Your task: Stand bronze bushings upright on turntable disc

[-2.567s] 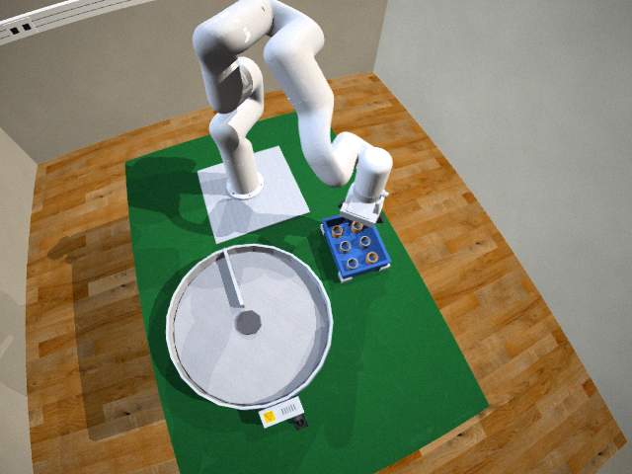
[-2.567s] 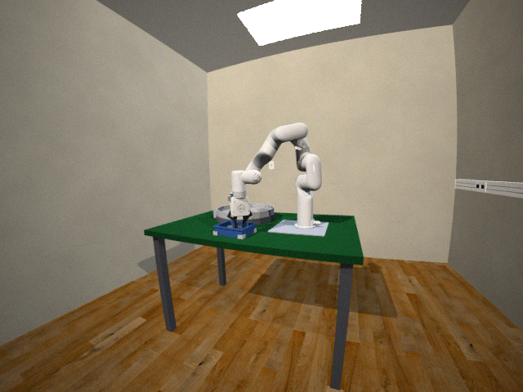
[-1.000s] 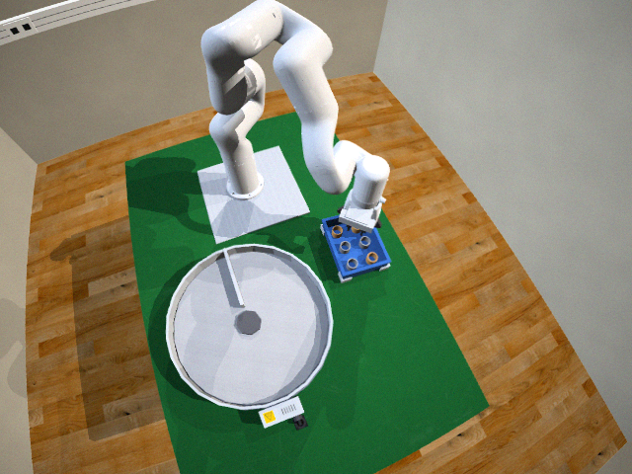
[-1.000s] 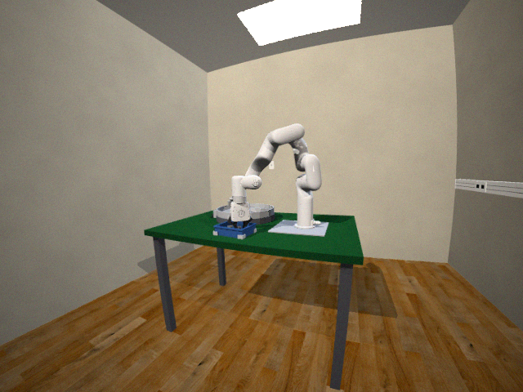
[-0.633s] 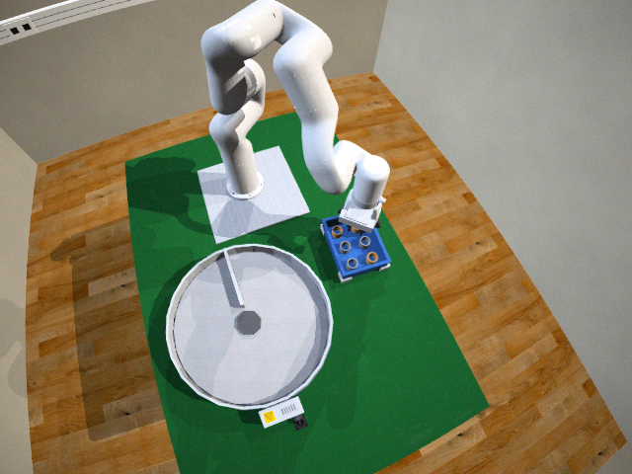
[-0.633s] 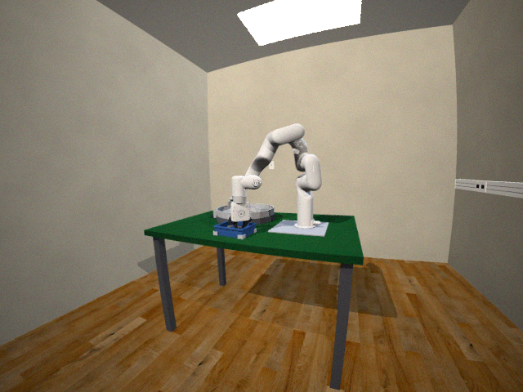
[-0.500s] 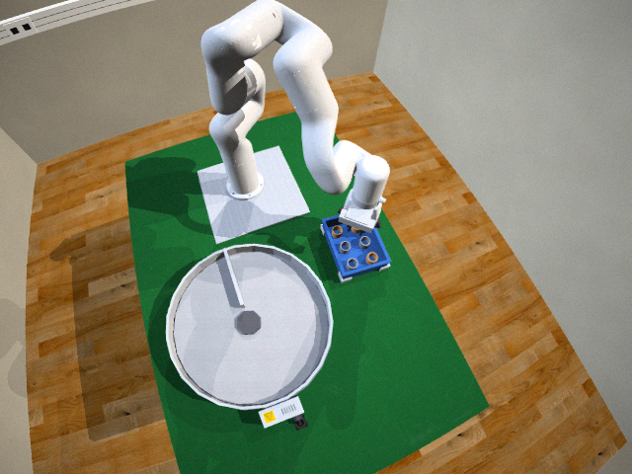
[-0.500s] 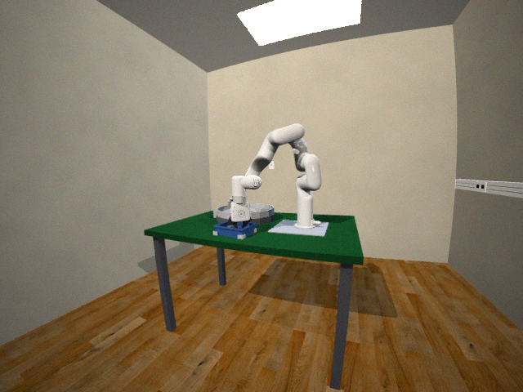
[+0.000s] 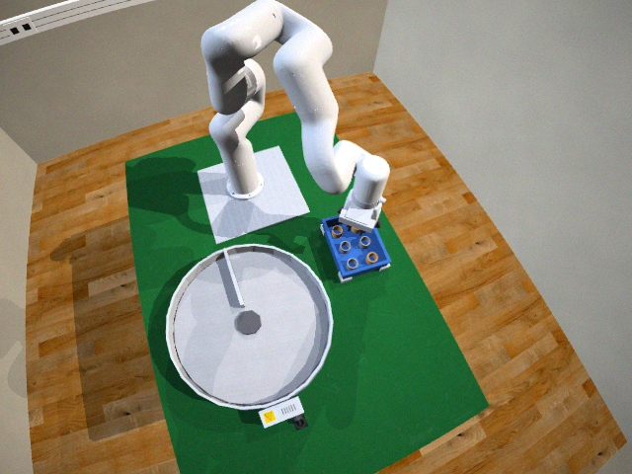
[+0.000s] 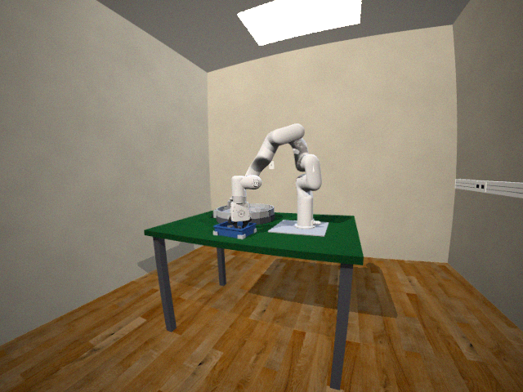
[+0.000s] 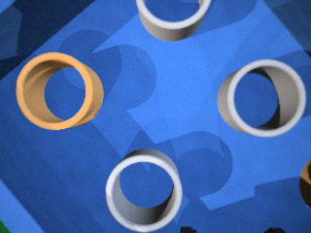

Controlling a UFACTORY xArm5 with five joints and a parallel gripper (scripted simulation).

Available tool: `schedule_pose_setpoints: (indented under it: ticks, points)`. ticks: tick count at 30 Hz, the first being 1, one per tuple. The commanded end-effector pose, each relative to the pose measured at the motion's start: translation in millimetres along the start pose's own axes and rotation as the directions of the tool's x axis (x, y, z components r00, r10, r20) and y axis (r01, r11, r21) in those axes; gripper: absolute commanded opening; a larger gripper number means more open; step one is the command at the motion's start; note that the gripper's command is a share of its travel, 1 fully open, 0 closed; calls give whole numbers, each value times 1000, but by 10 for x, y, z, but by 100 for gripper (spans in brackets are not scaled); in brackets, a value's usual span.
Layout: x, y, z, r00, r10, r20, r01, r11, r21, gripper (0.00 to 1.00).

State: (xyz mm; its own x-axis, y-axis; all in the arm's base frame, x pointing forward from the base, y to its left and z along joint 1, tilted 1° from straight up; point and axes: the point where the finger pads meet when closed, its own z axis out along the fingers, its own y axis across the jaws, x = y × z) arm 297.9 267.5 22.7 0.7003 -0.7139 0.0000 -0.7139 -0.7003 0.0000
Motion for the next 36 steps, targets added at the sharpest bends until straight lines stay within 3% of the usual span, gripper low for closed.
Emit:
schedule_pose_setpoints:
  ticks: [1,24,30,36]
  points:
    - [0,-10,-8,1000,0,0,0,1000,3,0]
    - [0,-11,-24,1000,0,0,0,1000,3,0]
    - [-1,-11,-86,1000,0,0,0,1000,3,0]
    - [-3,-12,-282,1000,0,0,0,1000,3,0]
